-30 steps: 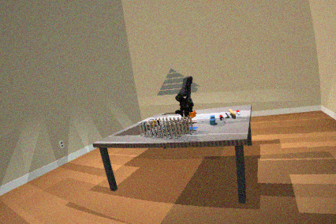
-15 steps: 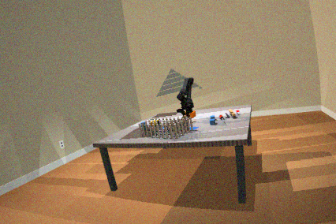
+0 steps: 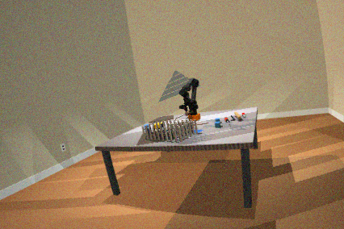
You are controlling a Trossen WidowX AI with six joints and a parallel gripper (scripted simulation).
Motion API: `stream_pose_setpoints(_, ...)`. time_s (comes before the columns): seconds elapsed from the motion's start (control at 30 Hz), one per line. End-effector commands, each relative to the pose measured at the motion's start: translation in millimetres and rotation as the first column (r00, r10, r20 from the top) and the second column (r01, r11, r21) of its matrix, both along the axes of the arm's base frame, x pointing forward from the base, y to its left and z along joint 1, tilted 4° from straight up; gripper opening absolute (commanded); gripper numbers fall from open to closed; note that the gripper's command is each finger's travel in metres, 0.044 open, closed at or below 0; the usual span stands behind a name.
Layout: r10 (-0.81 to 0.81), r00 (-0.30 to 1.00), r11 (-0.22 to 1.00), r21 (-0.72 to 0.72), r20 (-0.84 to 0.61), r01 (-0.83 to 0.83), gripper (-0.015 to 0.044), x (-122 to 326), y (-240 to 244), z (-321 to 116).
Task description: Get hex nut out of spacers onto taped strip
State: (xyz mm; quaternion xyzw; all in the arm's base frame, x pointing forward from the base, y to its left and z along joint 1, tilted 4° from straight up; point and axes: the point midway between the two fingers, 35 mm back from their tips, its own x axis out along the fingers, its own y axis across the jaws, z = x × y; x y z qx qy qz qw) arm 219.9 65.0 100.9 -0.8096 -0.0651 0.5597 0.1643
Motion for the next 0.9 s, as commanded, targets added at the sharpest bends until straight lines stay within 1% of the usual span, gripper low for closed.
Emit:
stream_pose_setpoints(0.0,0.005,1.0,1.0,0.006,0.023,-0.005,0.0,1.7,-1.2,27.0)
stream_pose_setpoints(0.27,0.005,1.0,1.0,0.006,0.023,-0.005,0.0,-5.1,-4.5,60.3)
stream_pose_setpoints(0.3,-0.001,1.0,1.0,0.001,0.001,0.001,0.0,-3.5,-3.6,41.2)
stream_pose_setpoints(0.4,-0.036,0.999,0.999,0.003,-0.007,0.036,0.0,-0.6,-7.3,42.1)
stream_pose_setpoints(0.63,-0.222,0.974,0.975,0.007,-0.054,0.222,0.0,14.1,-28.9,46.8)
stream_pose_setpoints(0.87,-0.442,0.89,0.896,-0.005,-0.109,0.444,0.0,27.8,-57.0,51.0)
